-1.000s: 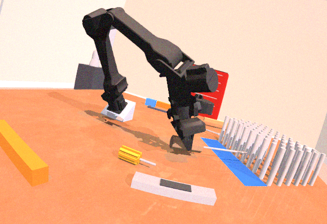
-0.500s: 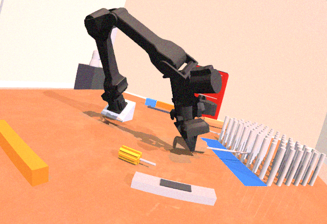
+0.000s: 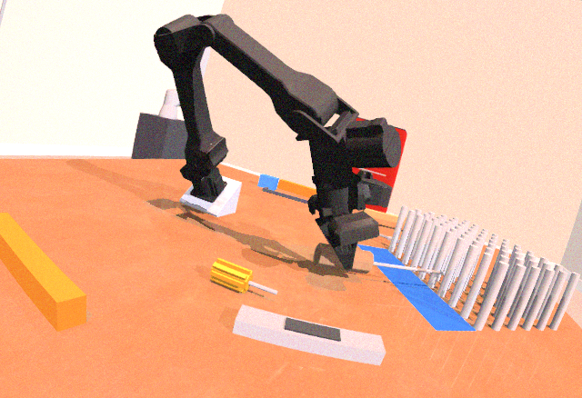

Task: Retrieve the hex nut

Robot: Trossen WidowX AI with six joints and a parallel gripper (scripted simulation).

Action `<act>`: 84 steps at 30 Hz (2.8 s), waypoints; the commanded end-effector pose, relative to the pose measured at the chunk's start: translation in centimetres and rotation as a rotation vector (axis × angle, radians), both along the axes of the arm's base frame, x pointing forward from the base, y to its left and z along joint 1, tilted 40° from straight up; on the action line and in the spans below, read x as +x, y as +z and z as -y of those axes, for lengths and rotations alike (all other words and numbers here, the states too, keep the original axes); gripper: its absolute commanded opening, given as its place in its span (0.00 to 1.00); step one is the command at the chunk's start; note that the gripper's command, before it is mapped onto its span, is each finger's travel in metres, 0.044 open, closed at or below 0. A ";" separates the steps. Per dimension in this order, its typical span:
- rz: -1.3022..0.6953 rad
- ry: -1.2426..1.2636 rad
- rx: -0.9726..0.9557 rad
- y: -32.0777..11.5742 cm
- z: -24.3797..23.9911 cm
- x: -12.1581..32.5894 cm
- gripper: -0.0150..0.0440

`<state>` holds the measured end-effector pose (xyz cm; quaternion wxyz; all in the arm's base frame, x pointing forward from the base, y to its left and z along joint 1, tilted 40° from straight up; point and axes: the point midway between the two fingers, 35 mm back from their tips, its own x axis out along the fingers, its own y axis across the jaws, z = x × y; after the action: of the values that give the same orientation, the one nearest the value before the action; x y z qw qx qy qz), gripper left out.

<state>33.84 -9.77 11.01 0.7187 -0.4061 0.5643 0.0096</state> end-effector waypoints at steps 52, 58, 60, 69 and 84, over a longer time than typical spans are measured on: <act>0.014 0.000 0.001 -0.8 -1.4 3.6 0.25; 0.014 0.000 0.001 -0.9 -1.6 4.0 0.25; 0.014 0.000 0.001 -0.9 -1.6 4.1 0.25; 0.014 0.000 0.001 -1.1 -1.8 4.6 0.25; 0.015 0.000 0.002 -1.4 -2.2 5.5 0.25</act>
<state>38.84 -7.77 9.39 0.7197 -0.4053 0.5636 0.0099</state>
